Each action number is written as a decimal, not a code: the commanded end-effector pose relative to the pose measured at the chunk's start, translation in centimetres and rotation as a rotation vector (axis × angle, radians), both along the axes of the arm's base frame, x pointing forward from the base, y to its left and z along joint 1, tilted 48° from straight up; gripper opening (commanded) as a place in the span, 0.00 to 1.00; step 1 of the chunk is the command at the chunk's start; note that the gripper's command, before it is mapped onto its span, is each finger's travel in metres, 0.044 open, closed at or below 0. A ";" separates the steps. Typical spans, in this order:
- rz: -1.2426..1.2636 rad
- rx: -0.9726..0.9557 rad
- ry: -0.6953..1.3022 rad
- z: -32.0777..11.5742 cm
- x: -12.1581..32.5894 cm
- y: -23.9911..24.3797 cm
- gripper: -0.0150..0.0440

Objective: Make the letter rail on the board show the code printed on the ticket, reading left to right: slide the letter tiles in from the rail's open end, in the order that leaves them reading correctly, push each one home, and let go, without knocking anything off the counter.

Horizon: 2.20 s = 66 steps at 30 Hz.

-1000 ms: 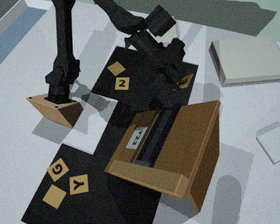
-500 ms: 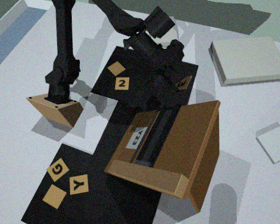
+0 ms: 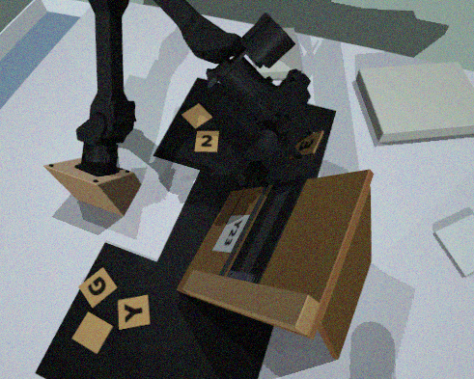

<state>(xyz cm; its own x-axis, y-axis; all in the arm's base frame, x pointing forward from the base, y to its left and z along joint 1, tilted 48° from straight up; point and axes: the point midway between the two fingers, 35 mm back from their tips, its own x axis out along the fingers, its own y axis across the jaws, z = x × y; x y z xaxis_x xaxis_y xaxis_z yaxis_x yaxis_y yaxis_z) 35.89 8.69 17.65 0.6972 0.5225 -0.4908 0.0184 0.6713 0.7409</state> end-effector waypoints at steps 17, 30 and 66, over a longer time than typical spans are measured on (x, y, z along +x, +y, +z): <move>0.001 -0.001 -0.004 -0.7 0.0 -0.8 0.25; 0.001 -0.001 -0.003 -1.2 0.0 -1.2 0.25; 0.001 -0.002 -0.003 -2.5 0.0 -2.4 0.25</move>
<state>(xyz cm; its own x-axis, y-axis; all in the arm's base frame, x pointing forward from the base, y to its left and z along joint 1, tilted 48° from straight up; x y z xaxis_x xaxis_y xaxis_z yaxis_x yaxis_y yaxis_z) 35.87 6.41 15.20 0.6969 0.5217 -0.4921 0.0192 0.6724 0.7399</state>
